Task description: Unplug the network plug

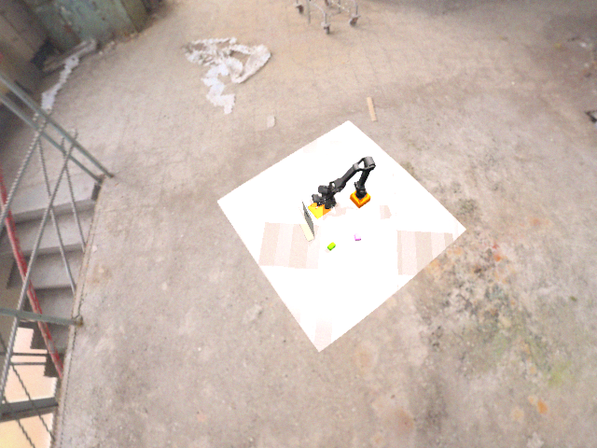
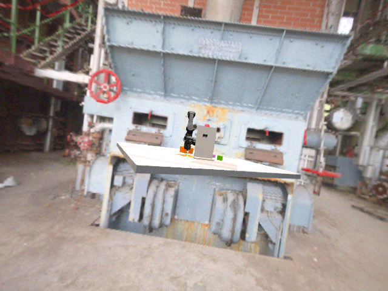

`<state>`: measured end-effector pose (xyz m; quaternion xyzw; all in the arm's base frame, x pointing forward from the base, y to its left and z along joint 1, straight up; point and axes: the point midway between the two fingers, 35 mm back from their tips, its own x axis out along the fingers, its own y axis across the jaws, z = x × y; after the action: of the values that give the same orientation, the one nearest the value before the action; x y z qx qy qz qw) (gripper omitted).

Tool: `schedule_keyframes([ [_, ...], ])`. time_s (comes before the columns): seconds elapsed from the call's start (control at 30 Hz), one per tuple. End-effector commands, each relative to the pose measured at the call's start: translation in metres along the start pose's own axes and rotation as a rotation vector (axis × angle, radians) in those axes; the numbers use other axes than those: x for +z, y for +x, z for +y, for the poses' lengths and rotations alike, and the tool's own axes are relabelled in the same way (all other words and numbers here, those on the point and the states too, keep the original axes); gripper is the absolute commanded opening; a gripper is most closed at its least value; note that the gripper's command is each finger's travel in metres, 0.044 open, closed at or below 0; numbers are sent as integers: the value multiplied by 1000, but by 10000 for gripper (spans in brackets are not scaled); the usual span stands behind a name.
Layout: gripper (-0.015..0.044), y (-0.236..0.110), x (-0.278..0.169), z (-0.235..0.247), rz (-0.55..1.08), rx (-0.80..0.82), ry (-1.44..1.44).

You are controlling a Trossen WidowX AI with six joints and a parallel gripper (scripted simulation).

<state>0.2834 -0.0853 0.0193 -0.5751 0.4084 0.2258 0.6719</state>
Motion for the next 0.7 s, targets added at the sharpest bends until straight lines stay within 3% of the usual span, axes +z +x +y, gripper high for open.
schedule_keyframes([
  [0.0, 0, 4, 1, 5, -4, 3, -2],
  [0.67, 0, 18, 0, 17, -4, 3, -2],
])
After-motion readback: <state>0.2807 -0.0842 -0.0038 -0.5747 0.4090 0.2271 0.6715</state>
